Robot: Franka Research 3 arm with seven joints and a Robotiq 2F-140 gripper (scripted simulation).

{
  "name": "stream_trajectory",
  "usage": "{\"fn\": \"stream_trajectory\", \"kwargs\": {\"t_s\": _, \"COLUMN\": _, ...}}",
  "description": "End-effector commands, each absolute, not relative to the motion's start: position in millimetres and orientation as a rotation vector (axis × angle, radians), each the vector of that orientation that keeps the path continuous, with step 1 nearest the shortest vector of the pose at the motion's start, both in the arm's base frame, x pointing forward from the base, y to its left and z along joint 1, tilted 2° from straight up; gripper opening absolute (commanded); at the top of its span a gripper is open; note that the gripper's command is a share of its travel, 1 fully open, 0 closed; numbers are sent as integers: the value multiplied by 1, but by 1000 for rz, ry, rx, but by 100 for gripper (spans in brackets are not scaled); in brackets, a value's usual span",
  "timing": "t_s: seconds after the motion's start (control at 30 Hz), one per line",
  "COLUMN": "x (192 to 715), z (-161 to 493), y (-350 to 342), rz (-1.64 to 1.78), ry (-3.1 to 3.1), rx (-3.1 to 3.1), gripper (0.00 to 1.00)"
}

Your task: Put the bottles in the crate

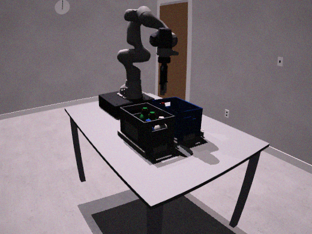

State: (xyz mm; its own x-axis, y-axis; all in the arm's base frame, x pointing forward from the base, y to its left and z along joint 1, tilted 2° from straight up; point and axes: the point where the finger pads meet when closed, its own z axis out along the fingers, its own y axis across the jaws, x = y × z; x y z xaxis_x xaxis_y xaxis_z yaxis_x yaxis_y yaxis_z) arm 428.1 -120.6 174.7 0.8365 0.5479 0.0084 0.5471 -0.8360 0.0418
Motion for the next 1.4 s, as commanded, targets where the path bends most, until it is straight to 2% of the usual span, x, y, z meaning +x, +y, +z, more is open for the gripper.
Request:
{"fn": "stream_trajectory", "kwargs": {"t_s": 0.0, "x": 423, "z": 176, "y": -121, "rz": 35, "ry": 888, "rx": 2975, "gripper": 38}}
{"fn": "stream_trajectory", "kwargs": {"t_s": 1.37, "x": 507, "z": 184, "y": -285, "rz": 35, "ry": 888, "rx": 2975, "gripper": 38}}
